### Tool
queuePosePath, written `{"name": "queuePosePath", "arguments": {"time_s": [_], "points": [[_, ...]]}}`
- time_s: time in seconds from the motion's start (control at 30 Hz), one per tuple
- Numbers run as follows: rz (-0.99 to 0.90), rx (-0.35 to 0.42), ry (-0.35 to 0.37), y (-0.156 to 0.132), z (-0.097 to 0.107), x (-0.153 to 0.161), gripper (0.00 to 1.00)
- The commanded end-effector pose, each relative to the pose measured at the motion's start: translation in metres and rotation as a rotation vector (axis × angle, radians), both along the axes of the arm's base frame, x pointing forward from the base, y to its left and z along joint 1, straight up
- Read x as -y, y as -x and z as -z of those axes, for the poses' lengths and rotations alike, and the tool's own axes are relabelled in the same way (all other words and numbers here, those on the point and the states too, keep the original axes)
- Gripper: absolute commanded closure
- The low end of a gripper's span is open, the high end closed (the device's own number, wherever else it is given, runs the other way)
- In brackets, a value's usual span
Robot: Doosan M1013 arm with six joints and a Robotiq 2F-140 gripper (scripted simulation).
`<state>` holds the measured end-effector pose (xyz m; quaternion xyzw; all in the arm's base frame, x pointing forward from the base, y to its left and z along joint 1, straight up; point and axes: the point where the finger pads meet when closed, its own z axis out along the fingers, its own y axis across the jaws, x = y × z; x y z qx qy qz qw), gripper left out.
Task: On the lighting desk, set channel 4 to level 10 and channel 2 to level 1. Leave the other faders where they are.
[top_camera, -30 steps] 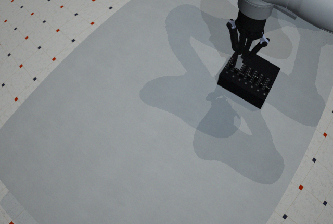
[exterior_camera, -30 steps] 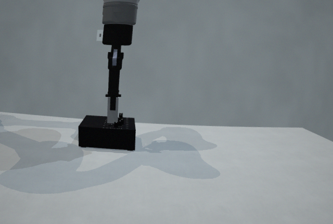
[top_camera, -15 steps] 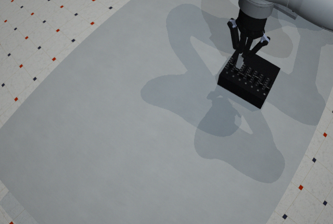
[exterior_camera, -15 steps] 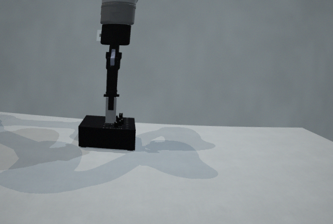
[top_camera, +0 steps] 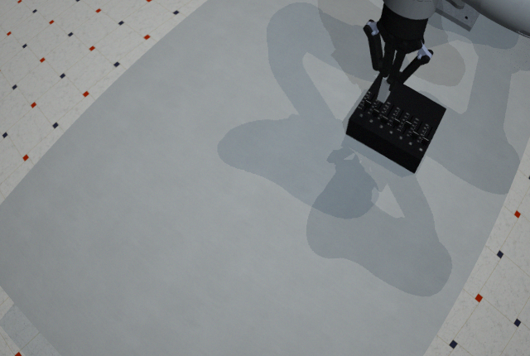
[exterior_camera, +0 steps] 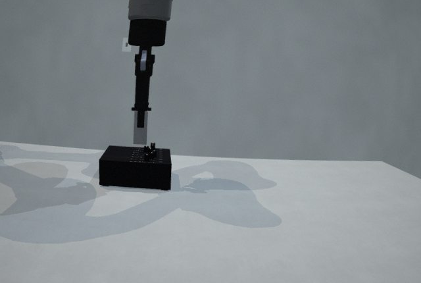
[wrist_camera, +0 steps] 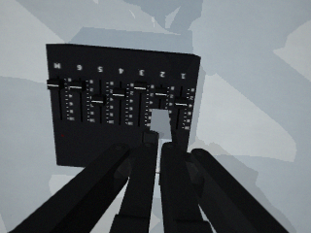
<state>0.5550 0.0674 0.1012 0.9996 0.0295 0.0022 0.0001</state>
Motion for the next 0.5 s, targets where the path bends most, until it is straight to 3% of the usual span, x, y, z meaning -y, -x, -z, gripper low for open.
{"name": "queuePosePath", "arguments": {"time_s": [0.0,0.47], "points": [[0.000,0.000,0.000,0.0001,-0.0108,0.0000,0.90],[0.000,0.000,0.000,0.0001,-0.0171,0.0000,0.90]]}}
